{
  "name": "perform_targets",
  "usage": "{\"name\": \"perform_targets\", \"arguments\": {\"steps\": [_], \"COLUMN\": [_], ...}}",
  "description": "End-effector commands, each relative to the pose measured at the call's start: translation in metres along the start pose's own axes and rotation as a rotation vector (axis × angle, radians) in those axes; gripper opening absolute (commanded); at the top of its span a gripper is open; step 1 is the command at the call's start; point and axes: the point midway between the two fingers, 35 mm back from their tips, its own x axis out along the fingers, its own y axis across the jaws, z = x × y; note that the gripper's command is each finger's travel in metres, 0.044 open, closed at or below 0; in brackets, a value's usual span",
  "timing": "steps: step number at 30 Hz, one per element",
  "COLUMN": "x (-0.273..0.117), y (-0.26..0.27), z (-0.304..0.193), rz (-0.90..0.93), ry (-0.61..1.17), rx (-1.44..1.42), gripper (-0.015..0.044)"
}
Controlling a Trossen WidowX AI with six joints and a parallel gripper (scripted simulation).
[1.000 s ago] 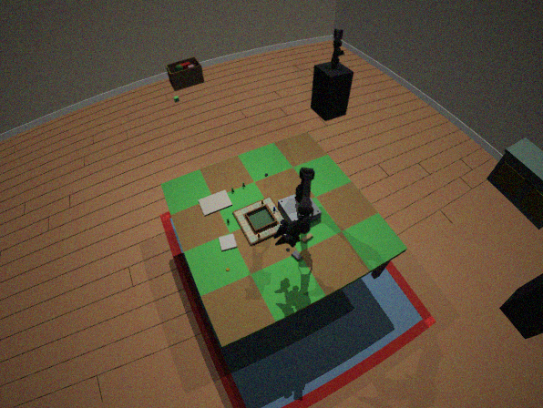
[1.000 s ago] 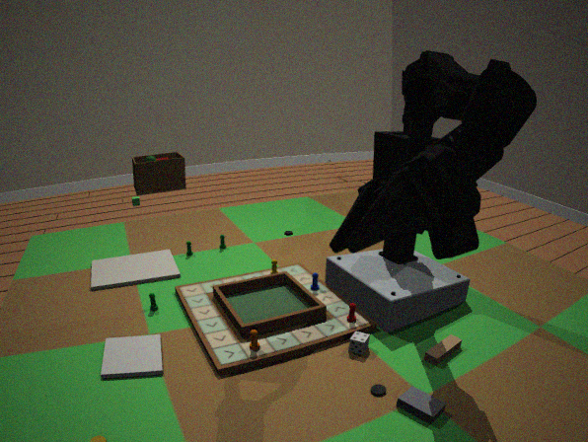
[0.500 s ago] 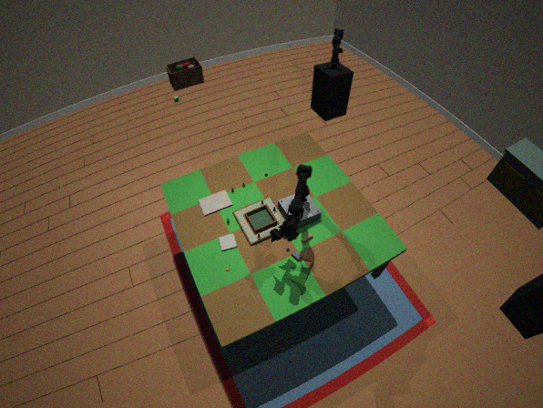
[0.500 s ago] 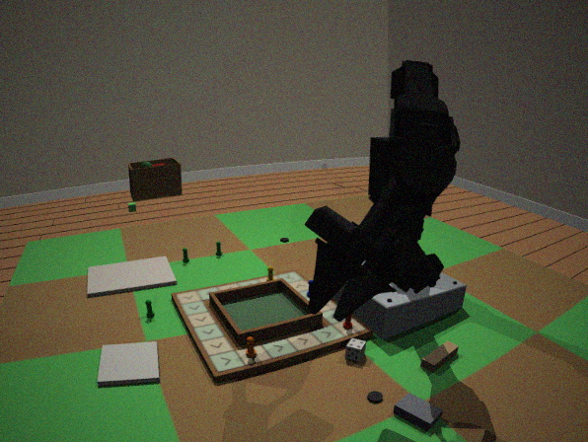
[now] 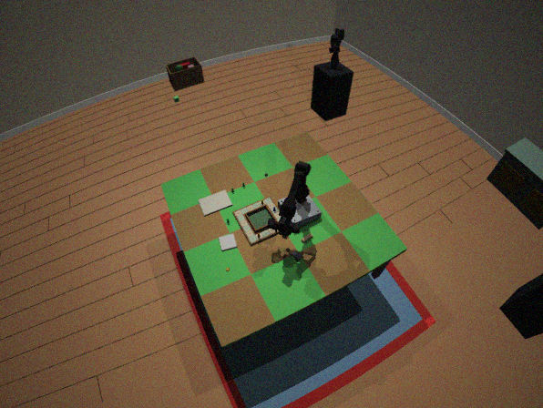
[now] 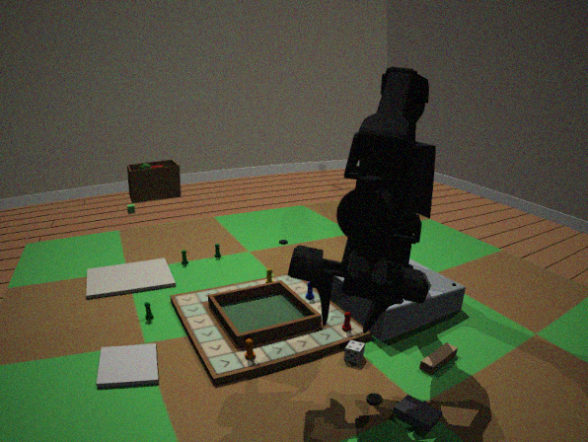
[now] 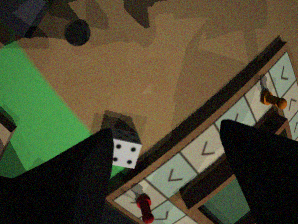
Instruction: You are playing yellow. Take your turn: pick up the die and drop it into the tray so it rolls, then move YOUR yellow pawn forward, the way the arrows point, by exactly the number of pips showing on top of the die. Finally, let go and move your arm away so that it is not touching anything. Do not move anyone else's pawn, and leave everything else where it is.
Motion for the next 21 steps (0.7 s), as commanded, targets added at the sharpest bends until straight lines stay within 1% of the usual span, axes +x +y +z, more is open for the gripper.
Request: {"name": "perform_targets", "arguments": {"steps": [1, 11, 14, 19, 21], "x": [0.009, 0.008, 0.023, 0.026, 0.035], "y": [0.019, 0.019, 0.021, 0.022, 0.023], "z": [-0.039, -0.041, -0.042, -0.042, -0.043], "rz": [0.165, 0.165, 0.165, 0.165, 0.165], "ry": [0.099, 0.100, 0.100, 0.100, 0.100], "rx": [0.380, 0.380, 0.380, 0.380, 0.380], "gripper": [0.0275, 0.0275, 0.0275, 0.0275, 0.0275]}}
